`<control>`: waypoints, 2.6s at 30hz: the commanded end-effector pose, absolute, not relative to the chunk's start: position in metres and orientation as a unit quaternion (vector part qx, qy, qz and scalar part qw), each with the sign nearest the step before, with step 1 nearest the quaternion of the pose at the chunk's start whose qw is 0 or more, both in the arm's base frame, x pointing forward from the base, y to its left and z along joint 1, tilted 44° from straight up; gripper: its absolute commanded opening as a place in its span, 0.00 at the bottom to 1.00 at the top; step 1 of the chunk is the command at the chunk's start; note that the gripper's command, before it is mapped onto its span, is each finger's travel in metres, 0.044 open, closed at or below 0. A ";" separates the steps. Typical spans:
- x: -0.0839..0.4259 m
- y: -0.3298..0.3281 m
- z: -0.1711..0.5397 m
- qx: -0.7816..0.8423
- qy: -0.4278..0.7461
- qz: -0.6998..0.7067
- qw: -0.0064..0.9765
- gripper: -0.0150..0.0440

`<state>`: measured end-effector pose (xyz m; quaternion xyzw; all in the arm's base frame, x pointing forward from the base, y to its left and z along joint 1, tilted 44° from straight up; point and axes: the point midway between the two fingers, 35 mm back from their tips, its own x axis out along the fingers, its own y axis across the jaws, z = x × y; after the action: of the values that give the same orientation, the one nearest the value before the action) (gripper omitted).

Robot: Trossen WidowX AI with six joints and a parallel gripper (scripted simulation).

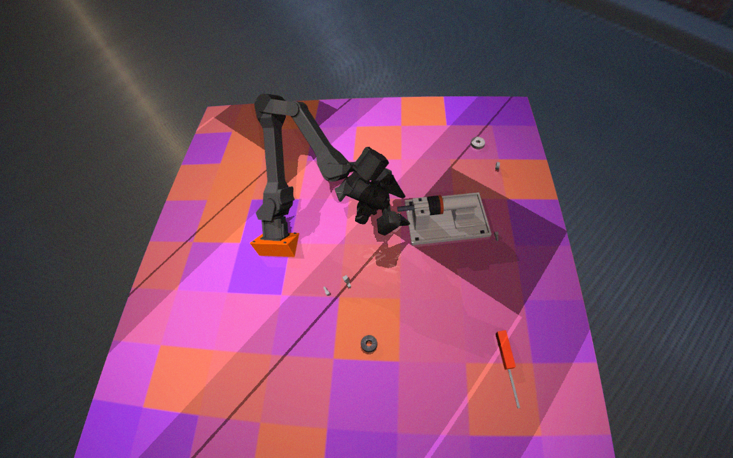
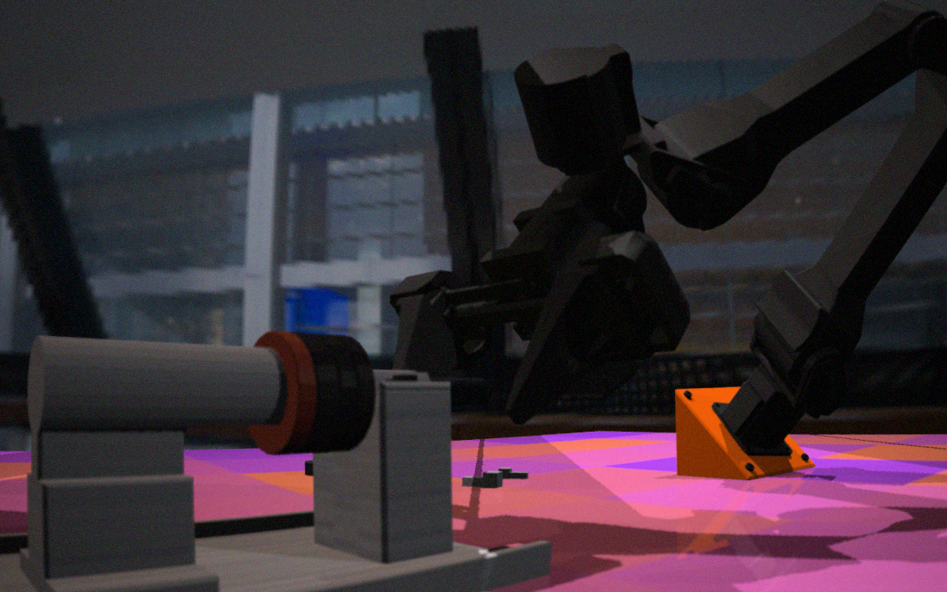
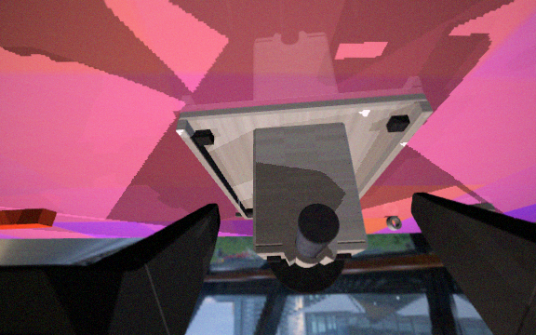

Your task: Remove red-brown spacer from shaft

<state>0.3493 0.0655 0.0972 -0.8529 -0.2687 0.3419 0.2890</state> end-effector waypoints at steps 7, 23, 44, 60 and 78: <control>0.357 0.073 0.092 -0.853 -0.267 0.342 0.290 1.00; 0.358 0.076 0.090 -0.852 -0.269 0.343 0.290 0.60; 0.353 0.075 0.089 -0.853 -0.267 0.342 0.290 0.25; 0.343 0.072 0.088 -0.853 -0.266 0.342 0.290 0.25; 0.343 0.072 0.088 -0.853 -0.266 0.342 0.290 0.25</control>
<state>0.3436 0.0720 0.0875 -0.8528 -0.2650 0.3427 0.2916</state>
